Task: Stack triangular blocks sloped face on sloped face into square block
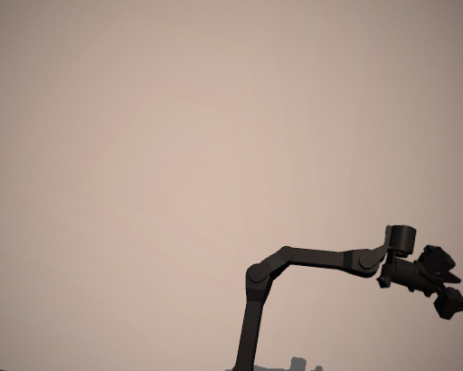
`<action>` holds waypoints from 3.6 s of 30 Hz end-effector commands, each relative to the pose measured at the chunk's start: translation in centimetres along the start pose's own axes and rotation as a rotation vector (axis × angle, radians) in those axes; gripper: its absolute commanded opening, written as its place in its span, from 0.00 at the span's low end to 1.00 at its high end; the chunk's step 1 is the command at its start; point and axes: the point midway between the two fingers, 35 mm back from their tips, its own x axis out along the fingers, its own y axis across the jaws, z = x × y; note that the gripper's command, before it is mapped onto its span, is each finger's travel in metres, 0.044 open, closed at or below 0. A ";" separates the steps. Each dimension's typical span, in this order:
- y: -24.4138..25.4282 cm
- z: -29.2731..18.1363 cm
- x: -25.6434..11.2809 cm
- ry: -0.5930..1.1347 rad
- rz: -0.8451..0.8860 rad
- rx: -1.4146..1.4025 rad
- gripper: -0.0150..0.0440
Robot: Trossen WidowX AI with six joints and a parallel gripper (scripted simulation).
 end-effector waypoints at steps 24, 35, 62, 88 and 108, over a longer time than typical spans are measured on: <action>-37.0 -12.7 -15.3 1.208 -1.078 -0.244 1.00; -39.3 -15.5 -24.0 1.799 -0.958 -0.201 1.00; -43.9 -23.0 -29.1 1.922 -0.883 -0.110 1.00; -43.7 -22.7 -29.1 1.918 -0.884 -0.109 0.39; -37.4 -15.7 -29.6 1.889 -0.888 -0.181 0.25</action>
